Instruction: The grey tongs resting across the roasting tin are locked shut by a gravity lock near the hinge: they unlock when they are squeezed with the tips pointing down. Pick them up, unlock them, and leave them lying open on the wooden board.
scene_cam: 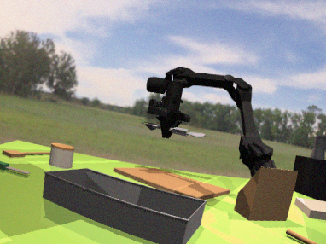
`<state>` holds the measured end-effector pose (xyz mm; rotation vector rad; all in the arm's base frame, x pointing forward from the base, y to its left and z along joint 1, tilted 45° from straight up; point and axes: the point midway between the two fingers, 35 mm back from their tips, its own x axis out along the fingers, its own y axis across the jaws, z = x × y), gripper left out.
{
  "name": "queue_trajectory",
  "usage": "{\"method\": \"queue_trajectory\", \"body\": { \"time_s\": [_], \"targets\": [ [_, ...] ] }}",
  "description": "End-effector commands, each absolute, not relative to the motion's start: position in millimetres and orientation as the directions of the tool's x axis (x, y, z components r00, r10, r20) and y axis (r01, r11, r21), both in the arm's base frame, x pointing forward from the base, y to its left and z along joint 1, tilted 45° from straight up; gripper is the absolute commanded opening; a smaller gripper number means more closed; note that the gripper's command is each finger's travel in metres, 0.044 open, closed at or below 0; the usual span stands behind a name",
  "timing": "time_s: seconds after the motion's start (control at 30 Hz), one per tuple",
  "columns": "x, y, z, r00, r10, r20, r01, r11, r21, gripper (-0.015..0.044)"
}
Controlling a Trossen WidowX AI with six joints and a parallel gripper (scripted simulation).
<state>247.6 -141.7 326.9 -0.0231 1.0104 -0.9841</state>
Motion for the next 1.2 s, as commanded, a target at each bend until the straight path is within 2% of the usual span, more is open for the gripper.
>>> {"method": "queue_trajectory", "body": {
  "time_s": [0.0,0.57,1.17],
  "targets": [
    [249,-140,327,0.200,-0.697,-0.688,0.671,0.609,-0.422,-0.0150],
    [265,-134,326,0.441,-0.705,-0.555,0.622,0.686,-0.377,-0.0150],
    [270,-125,331,0.636,-0.695,-0.334,0.582,0.717,-0.383,-0.0150]
  ]
}}
